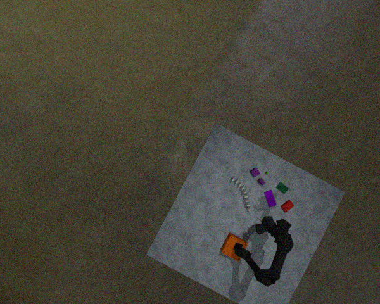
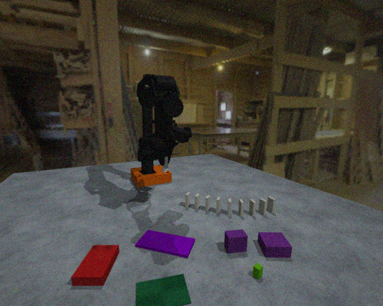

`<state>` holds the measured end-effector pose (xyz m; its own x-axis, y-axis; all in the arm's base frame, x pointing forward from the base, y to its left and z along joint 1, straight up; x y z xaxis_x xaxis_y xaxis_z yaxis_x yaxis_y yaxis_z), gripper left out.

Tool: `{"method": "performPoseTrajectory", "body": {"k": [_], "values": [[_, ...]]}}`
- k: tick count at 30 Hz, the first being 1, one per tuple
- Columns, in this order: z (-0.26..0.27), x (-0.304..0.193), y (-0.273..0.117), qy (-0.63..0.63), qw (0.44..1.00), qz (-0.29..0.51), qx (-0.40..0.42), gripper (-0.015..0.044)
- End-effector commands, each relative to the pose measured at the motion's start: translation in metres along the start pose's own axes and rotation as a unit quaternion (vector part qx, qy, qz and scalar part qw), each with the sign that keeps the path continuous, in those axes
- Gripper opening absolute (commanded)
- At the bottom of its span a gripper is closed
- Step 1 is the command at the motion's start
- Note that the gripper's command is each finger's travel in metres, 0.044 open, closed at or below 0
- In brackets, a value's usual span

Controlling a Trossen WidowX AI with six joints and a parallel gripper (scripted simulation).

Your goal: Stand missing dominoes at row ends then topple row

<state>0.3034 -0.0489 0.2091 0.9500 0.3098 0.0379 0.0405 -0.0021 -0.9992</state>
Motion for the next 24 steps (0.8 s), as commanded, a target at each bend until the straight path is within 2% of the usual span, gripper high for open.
{"method": "performPoseTrajectory", "body": {"k": [1,7,24], "values": [[0.051,0.008,0.001,-0.044,0.999,0.001,0.000,0.0107],[0.053,0.009,0.004,-0.046,0.999,0.001,0.000,0.0107],[0.051,0.015,0.088,-0.046,0.999,0.001,0.000,0.0107]]}}
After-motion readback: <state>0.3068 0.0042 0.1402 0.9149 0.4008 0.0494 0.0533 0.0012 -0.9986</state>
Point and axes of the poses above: the point midway between the two fingers, 35 mm back from their tips, its own y axis out along the fingers, its own z axis across the jaws, x = y × z, the point moved 5 cm from there along -y, back along the fingers, and after that the axes turned 13 degrees about y, right-handed, at the moved point
